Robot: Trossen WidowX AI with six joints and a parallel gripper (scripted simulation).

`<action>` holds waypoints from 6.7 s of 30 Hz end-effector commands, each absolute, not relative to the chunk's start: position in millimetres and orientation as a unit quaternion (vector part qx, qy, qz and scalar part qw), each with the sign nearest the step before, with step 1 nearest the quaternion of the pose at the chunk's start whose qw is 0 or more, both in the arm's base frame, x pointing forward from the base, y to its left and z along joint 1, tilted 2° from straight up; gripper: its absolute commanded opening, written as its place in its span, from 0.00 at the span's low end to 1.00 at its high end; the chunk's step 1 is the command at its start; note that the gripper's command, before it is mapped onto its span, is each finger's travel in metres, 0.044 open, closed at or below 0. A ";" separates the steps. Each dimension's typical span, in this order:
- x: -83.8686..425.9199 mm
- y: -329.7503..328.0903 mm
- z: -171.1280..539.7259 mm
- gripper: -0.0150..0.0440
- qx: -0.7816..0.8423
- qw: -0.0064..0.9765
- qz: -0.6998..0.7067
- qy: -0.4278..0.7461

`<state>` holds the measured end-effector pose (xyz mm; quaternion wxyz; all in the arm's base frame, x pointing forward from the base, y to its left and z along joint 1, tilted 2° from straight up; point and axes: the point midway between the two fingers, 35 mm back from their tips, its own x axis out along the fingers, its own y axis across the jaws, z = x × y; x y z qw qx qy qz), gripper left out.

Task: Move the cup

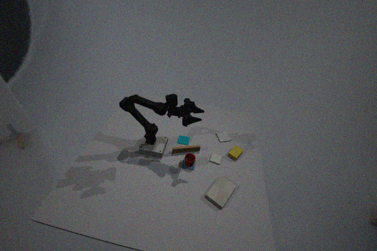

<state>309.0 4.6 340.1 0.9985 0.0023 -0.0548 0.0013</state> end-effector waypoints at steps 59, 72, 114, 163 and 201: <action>294.9 -71.9 50.5 0.50 0.476 0.532 -0.448 0.538; 294.0 -70.9 29.5 0.50 0.476 0.532 -0.448 0.538; 296.1 -73.2 52.3 0.25 0.475 0.534 -0.448 0.538; 283.2 -47.0 99.2 0.25 0.477 0.531 -0.448 0.538; 249.2 28.9 105.2 0.25 0.478 0.529 -0.447 0.541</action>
